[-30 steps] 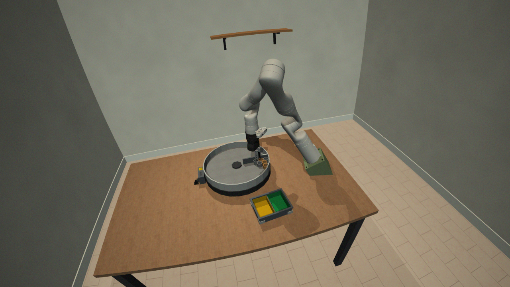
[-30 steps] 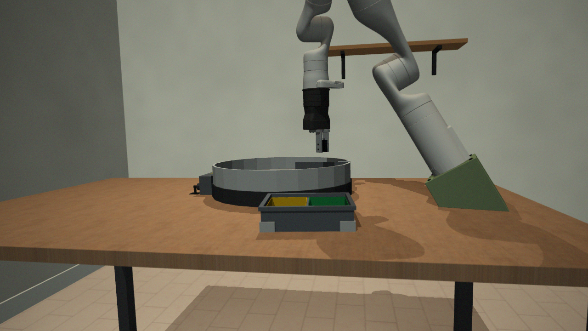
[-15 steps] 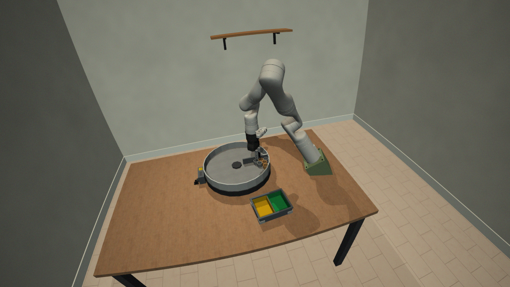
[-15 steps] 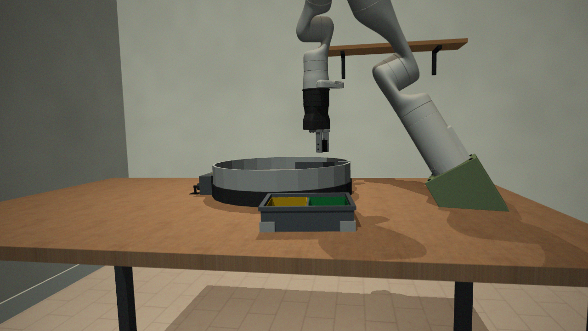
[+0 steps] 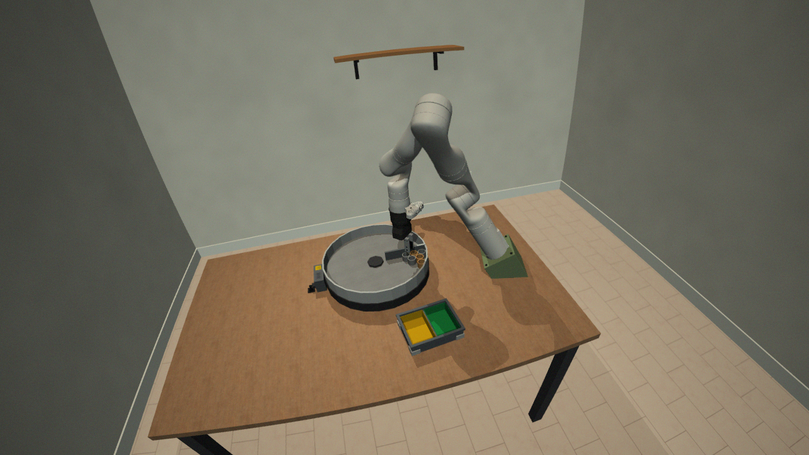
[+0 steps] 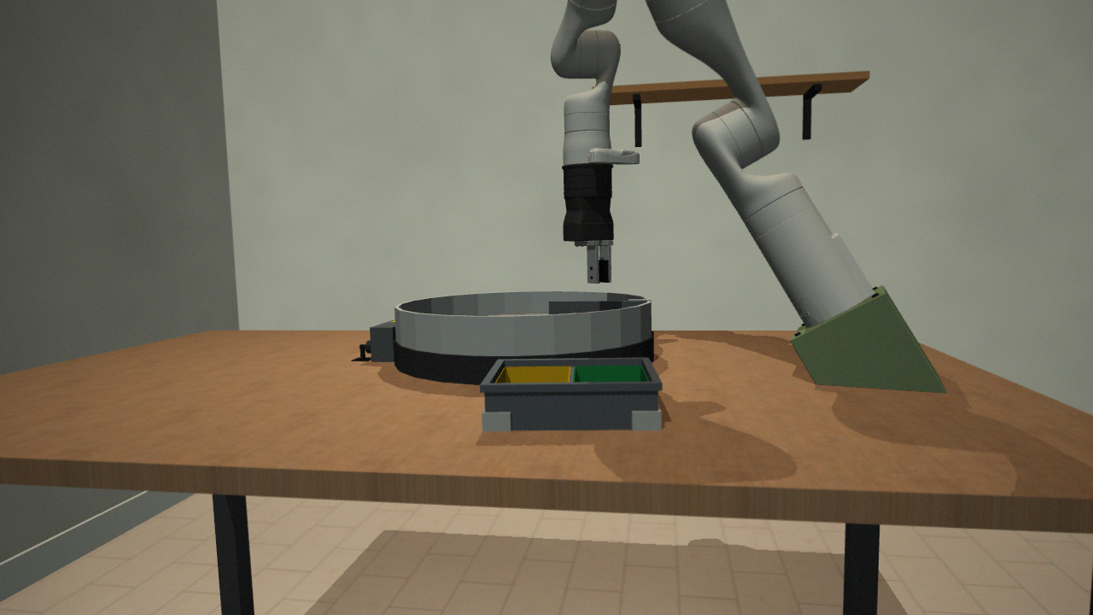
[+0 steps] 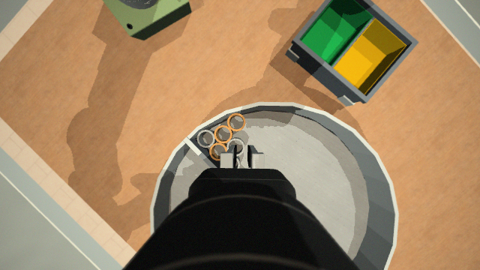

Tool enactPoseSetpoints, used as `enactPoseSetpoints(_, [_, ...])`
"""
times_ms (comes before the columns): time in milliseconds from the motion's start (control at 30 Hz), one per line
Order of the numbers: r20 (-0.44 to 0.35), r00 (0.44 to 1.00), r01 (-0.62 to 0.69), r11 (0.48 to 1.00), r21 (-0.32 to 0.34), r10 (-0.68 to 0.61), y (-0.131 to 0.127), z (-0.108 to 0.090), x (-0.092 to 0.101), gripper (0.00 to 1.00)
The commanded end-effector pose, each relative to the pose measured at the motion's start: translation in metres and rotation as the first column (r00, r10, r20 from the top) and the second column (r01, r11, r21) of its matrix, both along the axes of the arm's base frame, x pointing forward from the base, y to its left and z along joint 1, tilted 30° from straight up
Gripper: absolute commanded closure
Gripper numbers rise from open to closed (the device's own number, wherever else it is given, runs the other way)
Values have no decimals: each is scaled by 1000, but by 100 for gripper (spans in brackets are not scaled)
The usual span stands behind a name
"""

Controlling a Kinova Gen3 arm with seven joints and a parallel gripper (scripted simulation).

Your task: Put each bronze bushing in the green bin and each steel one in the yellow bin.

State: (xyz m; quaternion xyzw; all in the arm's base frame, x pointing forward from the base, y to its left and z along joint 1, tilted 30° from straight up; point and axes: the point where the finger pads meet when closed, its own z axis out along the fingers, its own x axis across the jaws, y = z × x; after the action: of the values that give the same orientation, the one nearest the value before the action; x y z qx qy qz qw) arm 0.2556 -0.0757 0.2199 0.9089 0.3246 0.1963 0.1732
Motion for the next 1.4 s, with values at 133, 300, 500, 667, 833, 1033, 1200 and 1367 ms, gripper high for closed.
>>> enactPoseSetpoints(133, [0, 1000, 0, 1000, 0, 0, 0, 0, 0, 58])
enactPoseSetpoints(300, [0, 1000, 0, 1000, 0, 0, 0, 0, 0, 60])
enactPoseSetpoints(500, [0, 1000, 0, 1000, 0, 0, 0, 0, 0, 60])
enactPoseSetpoints(667, [0, 1000, 0, 1000, 0, 0, 0, 0, 0, 60])
enactPoseSetpoints(833, [0, 1000, 0, 1000, 0, 0, 0, 0, 0, 60])
enactPoseSetpoints(1033, [0, 1000, 0, 1000, 0, 0, 0, 0, 0, 60])
enactPoseSetpoints(1200, [0, 1000, 0, 1000, 0, 0, 0, 0, 0, 60])
enactPoseSetpoints(1367, [0, 1000, 0, 1000, 0, 0, 0, 0, 0, 60])
